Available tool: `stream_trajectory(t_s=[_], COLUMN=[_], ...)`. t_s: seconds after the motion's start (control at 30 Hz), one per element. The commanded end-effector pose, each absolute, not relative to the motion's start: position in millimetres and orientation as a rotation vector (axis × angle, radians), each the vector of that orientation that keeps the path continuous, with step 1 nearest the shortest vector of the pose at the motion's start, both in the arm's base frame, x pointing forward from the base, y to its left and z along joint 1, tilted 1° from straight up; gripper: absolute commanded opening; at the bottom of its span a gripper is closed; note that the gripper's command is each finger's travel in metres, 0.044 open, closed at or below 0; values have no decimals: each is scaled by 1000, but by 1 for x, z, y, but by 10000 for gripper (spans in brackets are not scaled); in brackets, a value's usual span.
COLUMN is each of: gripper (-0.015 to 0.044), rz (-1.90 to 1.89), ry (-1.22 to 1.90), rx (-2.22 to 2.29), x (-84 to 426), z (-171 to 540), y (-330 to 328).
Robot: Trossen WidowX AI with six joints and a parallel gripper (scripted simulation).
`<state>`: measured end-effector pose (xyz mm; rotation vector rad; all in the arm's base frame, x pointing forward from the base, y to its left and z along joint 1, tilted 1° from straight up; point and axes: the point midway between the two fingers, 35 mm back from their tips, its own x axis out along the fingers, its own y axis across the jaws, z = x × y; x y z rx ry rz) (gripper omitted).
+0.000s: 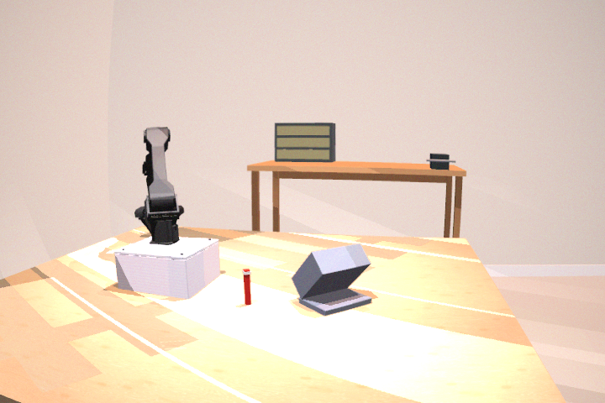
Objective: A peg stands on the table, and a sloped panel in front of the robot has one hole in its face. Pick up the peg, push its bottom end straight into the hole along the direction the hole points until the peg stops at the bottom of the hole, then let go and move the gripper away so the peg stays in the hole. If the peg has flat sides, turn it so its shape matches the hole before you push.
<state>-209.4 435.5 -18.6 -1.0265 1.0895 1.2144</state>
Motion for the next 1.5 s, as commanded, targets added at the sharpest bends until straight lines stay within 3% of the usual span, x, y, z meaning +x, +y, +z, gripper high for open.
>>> stream_trajectory(t_s=[0.0,1.47], gripper=[440,440], rz=[1166,563], ry=[1124,1378], rx=[-964,-395], x=[-188,49], z=[-14,12], y=[443,444])
